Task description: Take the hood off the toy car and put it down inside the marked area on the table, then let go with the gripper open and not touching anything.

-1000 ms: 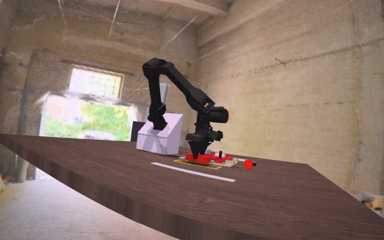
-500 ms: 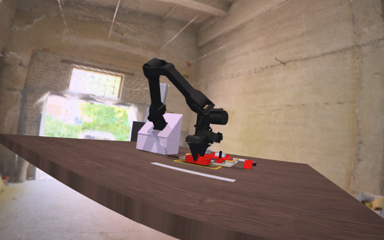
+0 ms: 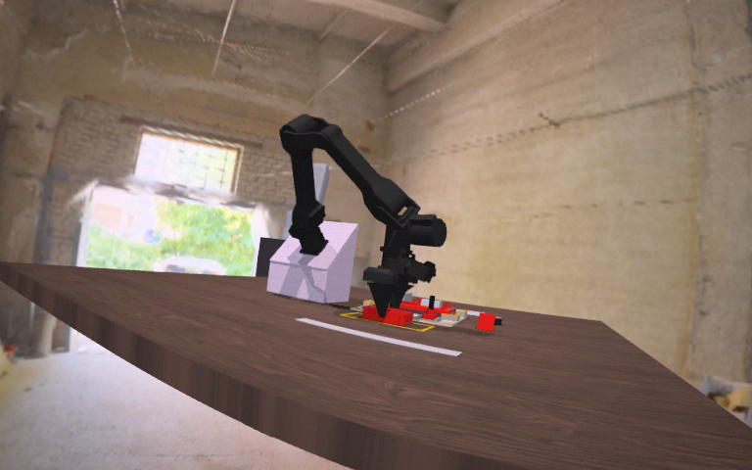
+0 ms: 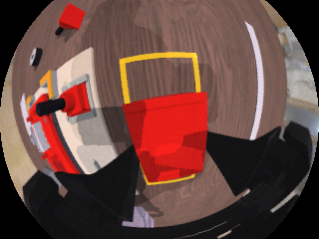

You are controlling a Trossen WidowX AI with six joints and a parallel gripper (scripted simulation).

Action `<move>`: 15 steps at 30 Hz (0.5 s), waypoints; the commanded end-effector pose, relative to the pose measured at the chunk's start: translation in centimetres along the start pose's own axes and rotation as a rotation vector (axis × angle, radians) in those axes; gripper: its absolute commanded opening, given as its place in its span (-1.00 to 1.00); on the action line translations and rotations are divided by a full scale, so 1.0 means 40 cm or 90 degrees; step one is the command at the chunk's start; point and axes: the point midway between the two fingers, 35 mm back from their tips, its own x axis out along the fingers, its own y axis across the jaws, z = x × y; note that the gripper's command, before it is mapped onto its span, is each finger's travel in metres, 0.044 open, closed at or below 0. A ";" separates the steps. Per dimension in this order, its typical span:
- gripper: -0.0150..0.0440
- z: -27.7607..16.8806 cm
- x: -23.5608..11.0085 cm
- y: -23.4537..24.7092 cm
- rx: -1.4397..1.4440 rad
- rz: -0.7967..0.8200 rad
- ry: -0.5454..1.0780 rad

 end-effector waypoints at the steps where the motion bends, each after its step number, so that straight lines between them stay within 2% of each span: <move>1: 0.13 0.000 -0.001 0.000 0.000 0.000 0.000; 11: 1.00 0.001 -0.008 0.000 0.000 0.000 0.000; 15: 1.00 0.007 -0.087 0.003 0.001 0.003 0.000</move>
